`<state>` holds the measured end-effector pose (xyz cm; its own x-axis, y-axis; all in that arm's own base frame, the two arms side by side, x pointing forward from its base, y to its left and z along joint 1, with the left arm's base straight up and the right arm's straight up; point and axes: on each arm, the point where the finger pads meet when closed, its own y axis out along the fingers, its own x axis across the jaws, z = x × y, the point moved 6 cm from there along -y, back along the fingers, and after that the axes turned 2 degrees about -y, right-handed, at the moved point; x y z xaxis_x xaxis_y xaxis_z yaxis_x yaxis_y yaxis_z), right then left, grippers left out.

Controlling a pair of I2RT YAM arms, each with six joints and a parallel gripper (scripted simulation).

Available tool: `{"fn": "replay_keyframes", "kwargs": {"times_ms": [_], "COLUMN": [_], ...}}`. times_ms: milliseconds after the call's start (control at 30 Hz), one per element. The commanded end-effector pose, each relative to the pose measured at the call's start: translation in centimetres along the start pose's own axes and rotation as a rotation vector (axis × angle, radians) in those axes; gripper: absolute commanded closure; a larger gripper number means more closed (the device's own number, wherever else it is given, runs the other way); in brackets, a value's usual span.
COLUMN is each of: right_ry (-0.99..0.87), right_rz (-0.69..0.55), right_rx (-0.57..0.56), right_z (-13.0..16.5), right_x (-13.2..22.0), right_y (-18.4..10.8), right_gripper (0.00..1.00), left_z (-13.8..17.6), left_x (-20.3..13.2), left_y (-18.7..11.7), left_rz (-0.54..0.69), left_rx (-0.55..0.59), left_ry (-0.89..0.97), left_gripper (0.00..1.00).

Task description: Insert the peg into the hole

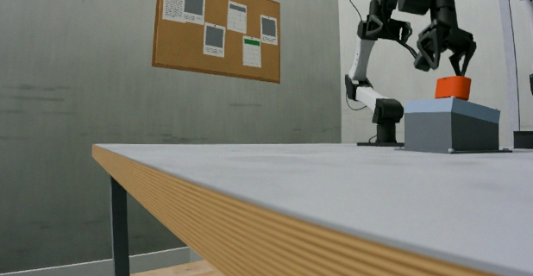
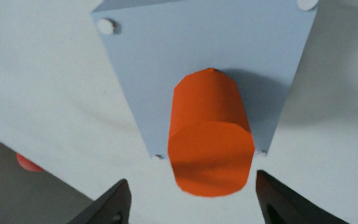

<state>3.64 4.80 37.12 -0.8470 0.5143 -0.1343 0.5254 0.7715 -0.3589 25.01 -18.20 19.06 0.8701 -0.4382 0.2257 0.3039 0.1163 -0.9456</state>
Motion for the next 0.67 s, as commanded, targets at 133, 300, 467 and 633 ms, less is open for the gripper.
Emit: {"fn": "replay_keyframes", "kwargs": {"times_ms": [133, 300, 467, 633], "right_ry": [0.003, 0.003, 0.003, 0.003], "right_rz": [0.0, 0.0, 0.0, 0.0], "right_rx": [-0.007, -0.007, -0.007, -0.007], "right_z": [-0.32, -0.32, -0.32, -0.32], "right_x": [-0.08, -0.08, -0.08, -0.08], "right_y": [-0.21, -0.21, -0.21, -0.21], "right_gripper": [0.0, 0.0, 0.0, 0.0], "left_z": [0.09, 0.08, 0.08, 0.08], "left_x": [-0.25, -0.28, -0.28, -0.28], "left_y": [-0.56, -0.36, -0.36, -0.36], "left_rz": [0.035, 0.04, 0.04, 0.04], "left_rx": [0.002, 0.004, 0.004, 0.004], "left_ry": [-0.004, -0.003, -0.003, -0.003], "left_gripper": [0.3, 0.3, 0.3, 0.3]}}
